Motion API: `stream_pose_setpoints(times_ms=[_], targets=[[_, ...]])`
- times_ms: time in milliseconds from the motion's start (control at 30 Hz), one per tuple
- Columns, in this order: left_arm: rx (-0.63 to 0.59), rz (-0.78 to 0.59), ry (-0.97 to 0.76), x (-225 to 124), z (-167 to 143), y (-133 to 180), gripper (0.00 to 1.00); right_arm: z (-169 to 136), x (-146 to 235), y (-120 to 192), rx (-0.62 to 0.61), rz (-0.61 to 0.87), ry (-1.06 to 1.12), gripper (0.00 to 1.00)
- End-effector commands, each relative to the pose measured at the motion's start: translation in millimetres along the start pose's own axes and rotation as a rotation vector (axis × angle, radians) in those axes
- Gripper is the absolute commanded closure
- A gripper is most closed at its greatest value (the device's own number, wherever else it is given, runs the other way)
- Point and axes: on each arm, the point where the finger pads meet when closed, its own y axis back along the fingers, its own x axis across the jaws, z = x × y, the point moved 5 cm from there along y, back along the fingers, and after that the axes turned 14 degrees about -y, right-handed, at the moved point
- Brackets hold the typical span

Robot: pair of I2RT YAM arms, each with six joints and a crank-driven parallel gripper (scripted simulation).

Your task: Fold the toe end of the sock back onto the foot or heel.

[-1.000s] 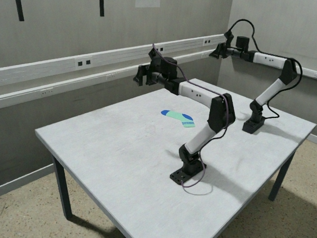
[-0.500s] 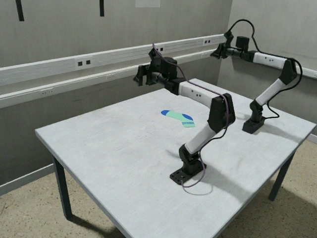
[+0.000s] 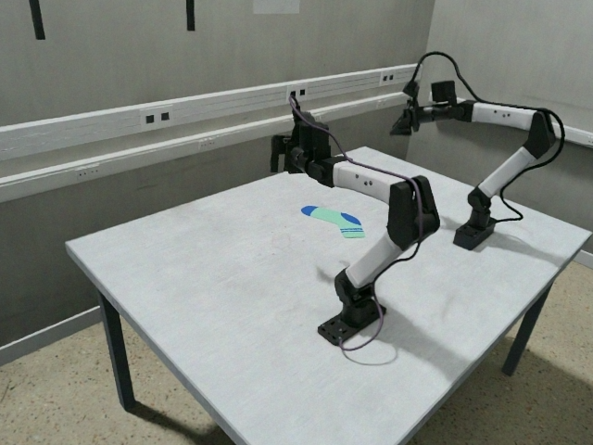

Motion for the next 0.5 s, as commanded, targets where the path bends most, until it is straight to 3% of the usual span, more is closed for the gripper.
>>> stream_pose_setpoints(times_ms=[0, 300, 467], targets=[[-0.048, -0.135, -0.048, -21.1, 1.7, 3.3, 0.0, -26.0, 33.7, -3.2, 0.132, 0.231, 0.132, 0.45], [-0.074, -0.378, -0.078, -63.7, -17.3, 8.7, 0.0, -79.3, 111.7, -33.9, 0.332, 0.656, 0.388, 0.45], [-0.092, -0.468, -0.087, -78.7, -23.0, 12.7, 0.0, -101.3, 131.5, -53.6, 0.423, 0.716, 0.481, 0.45]])
